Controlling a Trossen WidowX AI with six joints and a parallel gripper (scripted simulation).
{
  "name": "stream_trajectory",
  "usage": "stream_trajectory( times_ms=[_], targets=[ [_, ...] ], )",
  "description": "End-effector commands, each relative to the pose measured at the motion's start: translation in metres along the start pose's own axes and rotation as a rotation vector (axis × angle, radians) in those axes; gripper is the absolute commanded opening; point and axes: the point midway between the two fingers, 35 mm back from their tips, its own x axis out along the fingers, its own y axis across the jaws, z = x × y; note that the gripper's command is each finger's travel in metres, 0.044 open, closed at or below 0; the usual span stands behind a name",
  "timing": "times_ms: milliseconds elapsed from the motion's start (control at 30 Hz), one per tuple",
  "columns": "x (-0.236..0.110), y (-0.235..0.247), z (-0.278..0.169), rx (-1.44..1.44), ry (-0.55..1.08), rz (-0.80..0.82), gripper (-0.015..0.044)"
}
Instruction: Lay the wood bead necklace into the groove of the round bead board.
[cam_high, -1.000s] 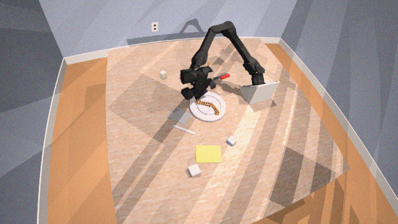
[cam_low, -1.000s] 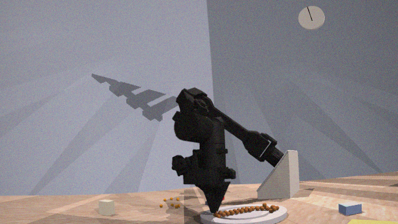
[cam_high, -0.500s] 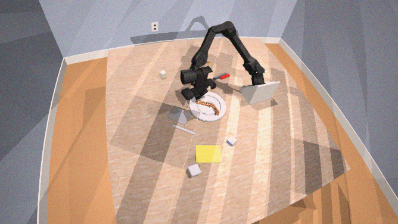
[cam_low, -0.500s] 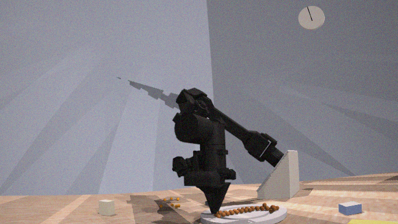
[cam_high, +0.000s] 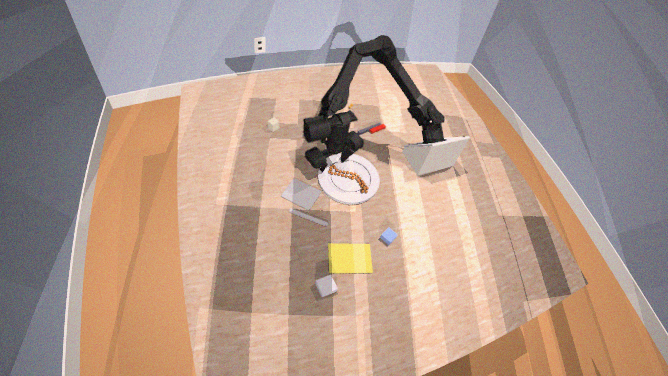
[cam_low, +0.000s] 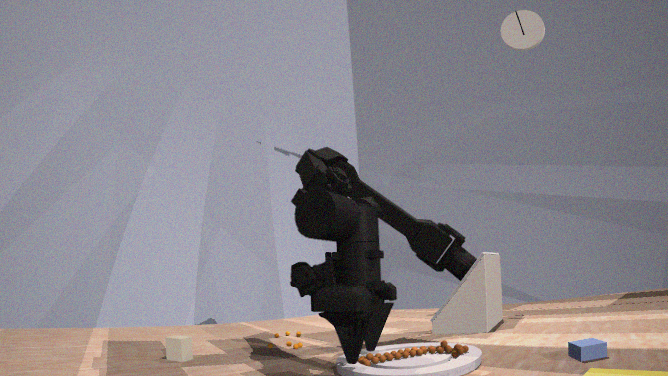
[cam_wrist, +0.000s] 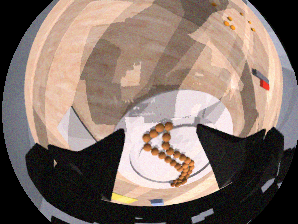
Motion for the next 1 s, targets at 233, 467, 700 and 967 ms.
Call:
stream_trajectory(
  times_ms=[233,467,700,967],
  targets=[
    [-0.004,0.001,0.0,0.002,0.0,-0.001,0.044],
    [-0.004,0.001,0.0,0.002,0.0,-0.001,0.044],
    [-0.004,0.001,0.0,0.002,0.0,-0.001,0.044],
    [-0.021,0.006,-0.017,-0.74,0.004,0.002,0.023]
  ],
)
